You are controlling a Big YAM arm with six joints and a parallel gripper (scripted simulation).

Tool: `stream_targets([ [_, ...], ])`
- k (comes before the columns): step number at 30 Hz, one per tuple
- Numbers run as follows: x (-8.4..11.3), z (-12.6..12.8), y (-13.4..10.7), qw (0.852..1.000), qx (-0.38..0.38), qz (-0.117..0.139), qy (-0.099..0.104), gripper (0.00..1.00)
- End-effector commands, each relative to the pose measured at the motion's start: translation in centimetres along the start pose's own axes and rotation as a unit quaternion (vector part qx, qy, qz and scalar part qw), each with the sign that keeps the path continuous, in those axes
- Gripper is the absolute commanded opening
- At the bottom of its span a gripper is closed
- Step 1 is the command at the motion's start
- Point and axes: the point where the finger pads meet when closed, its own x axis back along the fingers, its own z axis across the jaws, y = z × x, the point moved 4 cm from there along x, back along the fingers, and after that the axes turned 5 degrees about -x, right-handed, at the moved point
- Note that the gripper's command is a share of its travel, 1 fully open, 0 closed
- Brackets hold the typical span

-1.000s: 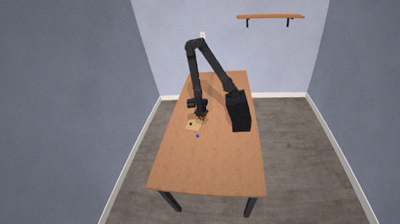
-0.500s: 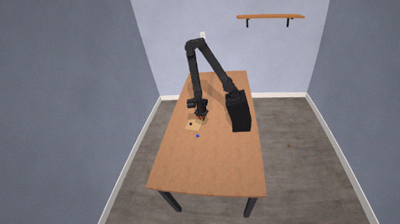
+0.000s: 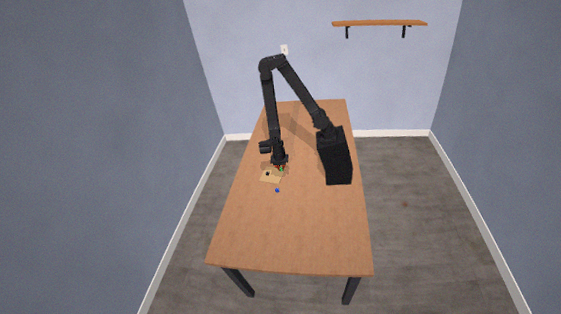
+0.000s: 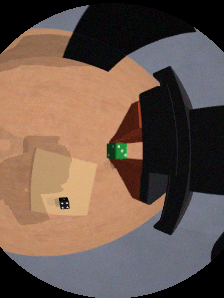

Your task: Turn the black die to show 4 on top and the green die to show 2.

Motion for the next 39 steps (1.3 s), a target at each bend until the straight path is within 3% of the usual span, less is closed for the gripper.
stream_targets([
  [1,-0.2,0.4,-0.6,0.995,0.095,0.0,-0.006,0.14],
  [9,-0.4,1.3,-1.3,0.976,0.216,0.0,-0.005,0.14],
  [12,-0.4,1.3,-1.4,0.976,0.219,0.0,-0.005,0.14],
  [13,0.0,2.1,-1.7,0.966,0.258,0.0,0.003,0.14],
  [22,-0.4,2.7,-2.6,0.924,0.383,0.001,-0.002,0.14],
  [26,-0.5,3.3,-3.1,0.894,0.448,0.001,-0.001,0.14],
  [28,-0.5,3.3,-3.1,0.894,0.448,0.001,-0.001,0.14],
  [30,-0.6,3.5,-3.4,0.87,0.493,0.001,-0.003,0.14],
  [32,-0.6,3.7,-3.6,0.861,0.508,0.001,-0.003,0.14],
  [33,-0.6,3.9,-3.8,0.847,0.531,0.001,-0.002,0.14],
  [35,-0.6,4.0,-3.9,0.836,0.549,0.001,-0.002,0.14],
  [39,-0.4,4.8,-4.6,0.795,0.607,0.0,0.004,0.14],
])
